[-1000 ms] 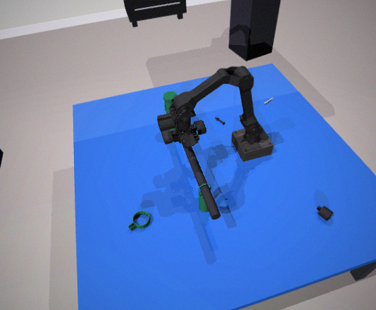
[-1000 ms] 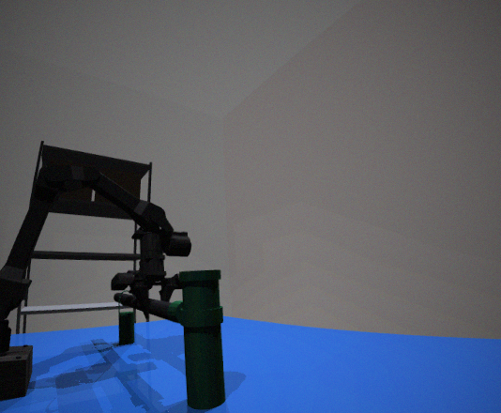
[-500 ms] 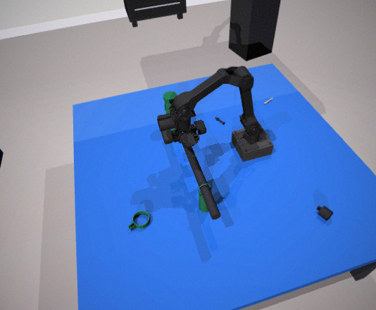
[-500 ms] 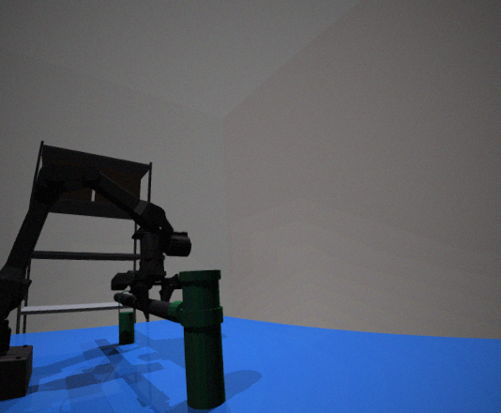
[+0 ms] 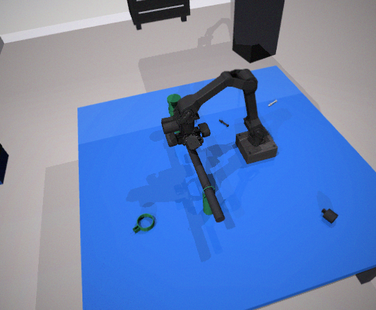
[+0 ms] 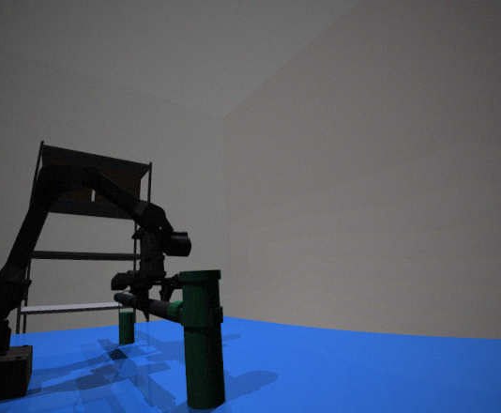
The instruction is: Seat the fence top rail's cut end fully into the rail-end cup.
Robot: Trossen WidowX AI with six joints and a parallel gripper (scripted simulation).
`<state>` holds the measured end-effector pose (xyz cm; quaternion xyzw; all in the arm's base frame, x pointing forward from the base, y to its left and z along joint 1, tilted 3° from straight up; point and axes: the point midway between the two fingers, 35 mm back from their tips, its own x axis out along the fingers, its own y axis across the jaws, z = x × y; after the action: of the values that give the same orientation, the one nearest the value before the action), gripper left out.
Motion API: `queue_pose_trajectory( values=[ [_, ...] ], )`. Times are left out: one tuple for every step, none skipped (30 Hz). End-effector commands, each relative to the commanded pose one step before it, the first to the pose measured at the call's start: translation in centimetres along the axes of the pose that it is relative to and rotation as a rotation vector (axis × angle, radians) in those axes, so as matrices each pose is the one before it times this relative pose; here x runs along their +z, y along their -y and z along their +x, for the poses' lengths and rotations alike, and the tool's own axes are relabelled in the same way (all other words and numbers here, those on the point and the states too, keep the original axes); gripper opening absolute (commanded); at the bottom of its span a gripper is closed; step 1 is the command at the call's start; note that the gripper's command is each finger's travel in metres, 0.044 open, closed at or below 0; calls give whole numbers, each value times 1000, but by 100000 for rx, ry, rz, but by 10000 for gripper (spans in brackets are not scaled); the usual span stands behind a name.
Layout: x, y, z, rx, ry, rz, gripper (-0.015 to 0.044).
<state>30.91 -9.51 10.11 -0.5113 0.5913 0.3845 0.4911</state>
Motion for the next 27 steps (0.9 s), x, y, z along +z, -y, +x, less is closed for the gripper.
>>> queue_pose_trajectory(
  values=[
    [-304,-50,-169,-29,-810,213,0],
    [-11,-2,-6,2,-31,7,0],
    [-11,-2,-6,2,-30,7,0],
    [-12,-2,-6,2,-30,7,0],
    [-12,-2,-5,2,-28,6,0],
    [-12,-2,-5,2,-26,6,0],
    [-12,-2,-5,2,-25,5,0],
    [-12,-2,-5,2,-23,5,0],
    [-13,-2,-5,2,-23,5,0],
    [-13,-2,-5,2,-22,4,0],
    [-13,-2,-4,1,-20,4,0],
    [-13,-2,-4,1,-19,3,0],
    [-13,-2,-4,1,-17,3,0],
    [-12,-1,-4,1,-16,3,0],
    [-13,-1,-4,1,-16,3,0],
    [-13,-1,-4,1,-15,2,0],
    [-13,-1,-3,1,-13,2,0],
    [-13,-1,-3,1,-12,1,0],
    [-13,-1,-3,1,-11,1,0],
    [-13,-1,-3,0,-10,1,0],
    [-13,-1,-3,0,-9,1,0],
    [-13,-1,-3,0,-9,1,0],
    [-13,-1,-3,0,-8,1,0],
    [-14,-1,-3,0,-8,1,0],
    [-14,-1,-3,0,-7,1,0],
    [-14,-1,-2,0,-7,1,0],
    [-14,-1,-2,0,-6,1,0]
  ],
)
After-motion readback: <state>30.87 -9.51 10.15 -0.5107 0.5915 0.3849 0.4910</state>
